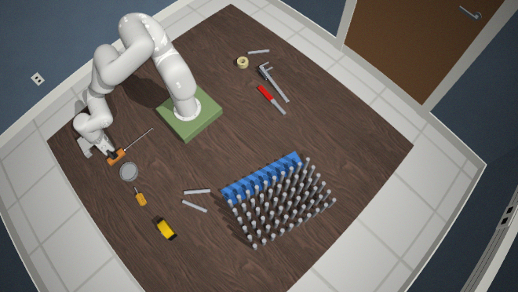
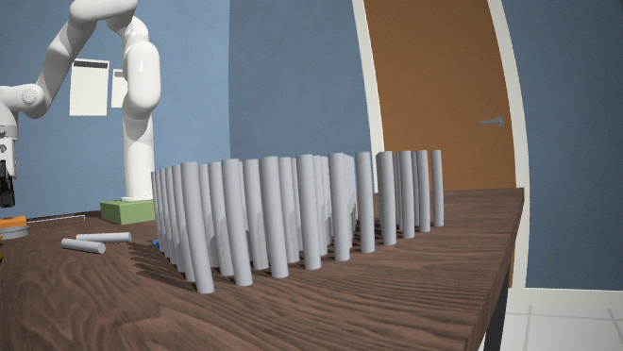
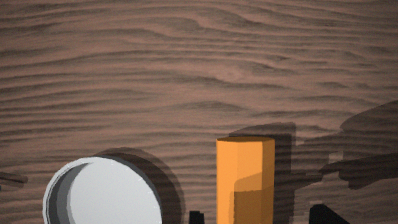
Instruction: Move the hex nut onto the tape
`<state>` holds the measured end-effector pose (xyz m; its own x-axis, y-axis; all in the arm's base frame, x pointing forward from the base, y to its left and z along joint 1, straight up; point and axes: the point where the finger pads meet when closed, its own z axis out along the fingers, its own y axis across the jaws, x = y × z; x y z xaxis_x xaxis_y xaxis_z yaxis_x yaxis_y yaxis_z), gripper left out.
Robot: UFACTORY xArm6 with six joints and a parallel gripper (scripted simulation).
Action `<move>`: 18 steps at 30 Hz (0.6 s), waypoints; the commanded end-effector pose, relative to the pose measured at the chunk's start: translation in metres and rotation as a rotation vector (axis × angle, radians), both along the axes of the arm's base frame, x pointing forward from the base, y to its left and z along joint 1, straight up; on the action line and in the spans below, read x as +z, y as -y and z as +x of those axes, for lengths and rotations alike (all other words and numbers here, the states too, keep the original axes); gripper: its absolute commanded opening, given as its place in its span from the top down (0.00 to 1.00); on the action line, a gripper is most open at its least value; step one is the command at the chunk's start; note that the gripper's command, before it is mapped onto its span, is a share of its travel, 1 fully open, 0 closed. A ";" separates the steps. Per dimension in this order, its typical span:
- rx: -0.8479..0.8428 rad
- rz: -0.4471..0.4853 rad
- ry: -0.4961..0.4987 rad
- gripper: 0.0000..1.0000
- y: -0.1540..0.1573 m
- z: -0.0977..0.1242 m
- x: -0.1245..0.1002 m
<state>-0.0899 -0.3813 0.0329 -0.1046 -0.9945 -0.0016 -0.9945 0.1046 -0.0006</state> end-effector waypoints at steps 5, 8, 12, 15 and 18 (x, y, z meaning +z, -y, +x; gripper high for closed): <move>0.000 -0.004 -0.001 0.35 0.001 0.000 -0.002; 0.000 -0.004 -0.001 0.35 0.001 0.000 -0.006; 0.000 -0.004 -0.001 0.35 0.001 0.000 -0.011; 0.000 -0.004 -0.001 0.35 0.001 0.000 -0.016; 0.000 -0.004 -0.001 0.35 0.001 0.000 -0.021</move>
<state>-0.0899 -0.3810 0.0170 -0.1046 -0.9945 -0.0020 -0.9945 0.1046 -0.0006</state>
